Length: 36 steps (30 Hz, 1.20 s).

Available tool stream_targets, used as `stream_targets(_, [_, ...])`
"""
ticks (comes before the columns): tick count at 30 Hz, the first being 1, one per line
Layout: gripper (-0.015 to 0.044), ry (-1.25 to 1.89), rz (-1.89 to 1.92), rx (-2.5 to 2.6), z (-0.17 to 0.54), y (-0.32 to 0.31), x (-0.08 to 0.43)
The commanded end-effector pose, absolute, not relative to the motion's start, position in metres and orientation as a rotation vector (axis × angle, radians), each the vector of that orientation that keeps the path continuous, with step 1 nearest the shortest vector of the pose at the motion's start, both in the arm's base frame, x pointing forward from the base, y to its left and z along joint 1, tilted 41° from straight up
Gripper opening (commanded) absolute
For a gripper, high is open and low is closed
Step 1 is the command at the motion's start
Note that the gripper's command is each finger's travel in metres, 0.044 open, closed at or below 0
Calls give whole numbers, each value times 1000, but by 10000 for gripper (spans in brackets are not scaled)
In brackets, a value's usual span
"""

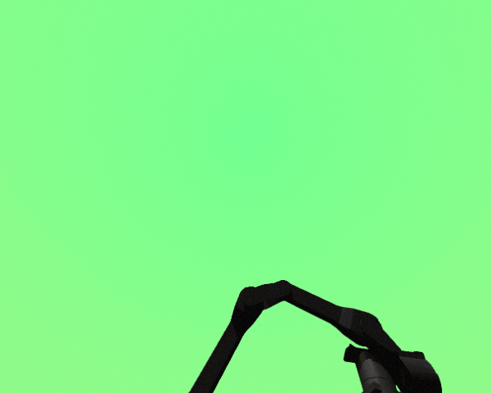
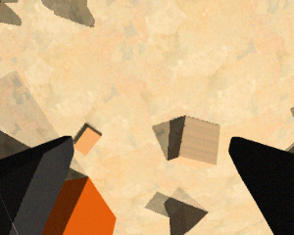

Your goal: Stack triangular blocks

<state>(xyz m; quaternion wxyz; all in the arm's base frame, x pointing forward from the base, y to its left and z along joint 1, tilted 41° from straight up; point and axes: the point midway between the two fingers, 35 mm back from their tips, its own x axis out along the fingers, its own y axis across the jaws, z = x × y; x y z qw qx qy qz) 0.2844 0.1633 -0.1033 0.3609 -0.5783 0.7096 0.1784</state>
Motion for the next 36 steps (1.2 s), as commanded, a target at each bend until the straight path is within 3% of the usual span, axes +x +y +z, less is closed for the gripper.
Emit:
stream_targets(1, [440,1915,179,-1480,-98,116,314])
stream_targets(5, [440,1956,-1,-1485,-94,84,331])
stream_targets(13, [440,1958,-3,-1481,-97,79,331])
stream_targets(25, [440,1960,-8,-1489,-141,-5,326])
stream_targets(36, [440,1959,-7,-1490,-143,-4,324])
